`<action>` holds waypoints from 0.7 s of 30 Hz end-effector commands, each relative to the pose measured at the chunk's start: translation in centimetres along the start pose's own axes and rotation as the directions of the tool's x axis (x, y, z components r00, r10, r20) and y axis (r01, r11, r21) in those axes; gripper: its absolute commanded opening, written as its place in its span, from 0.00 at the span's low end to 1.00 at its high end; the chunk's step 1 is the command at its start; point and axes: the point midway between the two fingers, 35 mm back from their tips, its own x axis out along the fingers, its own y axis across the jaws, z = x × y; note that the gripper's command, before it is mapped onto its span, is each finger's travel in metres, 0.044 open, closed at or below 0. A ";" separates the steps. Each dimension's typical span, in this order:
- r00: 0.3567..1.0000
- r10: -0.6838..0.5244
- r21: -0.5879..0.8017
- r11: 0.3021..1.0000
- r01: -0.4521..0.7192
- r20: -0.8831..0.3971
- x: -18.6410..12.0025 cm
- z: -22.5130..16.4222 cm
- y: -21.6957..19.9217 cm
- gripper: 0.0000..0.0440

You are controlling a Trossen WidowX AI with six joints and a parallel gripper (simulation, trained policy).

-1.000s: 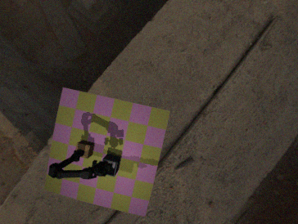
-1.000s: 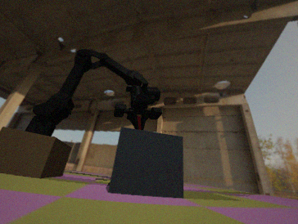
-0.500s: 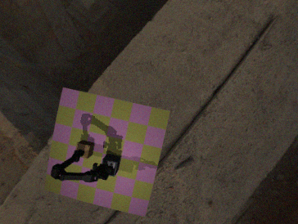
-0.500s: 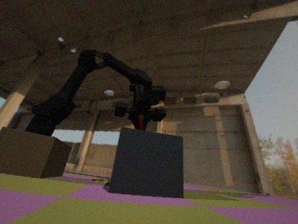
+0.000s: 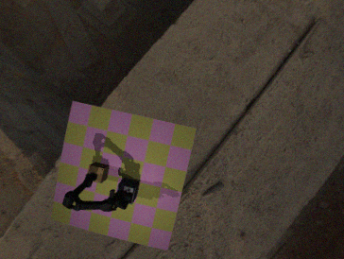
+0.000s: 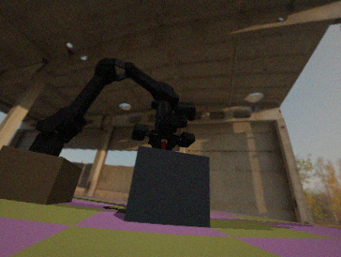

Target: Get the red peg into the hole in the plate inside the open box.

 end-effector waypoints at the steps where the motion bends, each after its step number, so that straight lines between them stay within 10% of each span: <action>1: 1.000 -0.017 -0.007 1.000 0.017 -0.016 1.2 0.1 -0.2 0.00; 21: 0.999 -0.041 -0.058 0.998 0.039 -0.031 5.5 1.4 0.2 0.00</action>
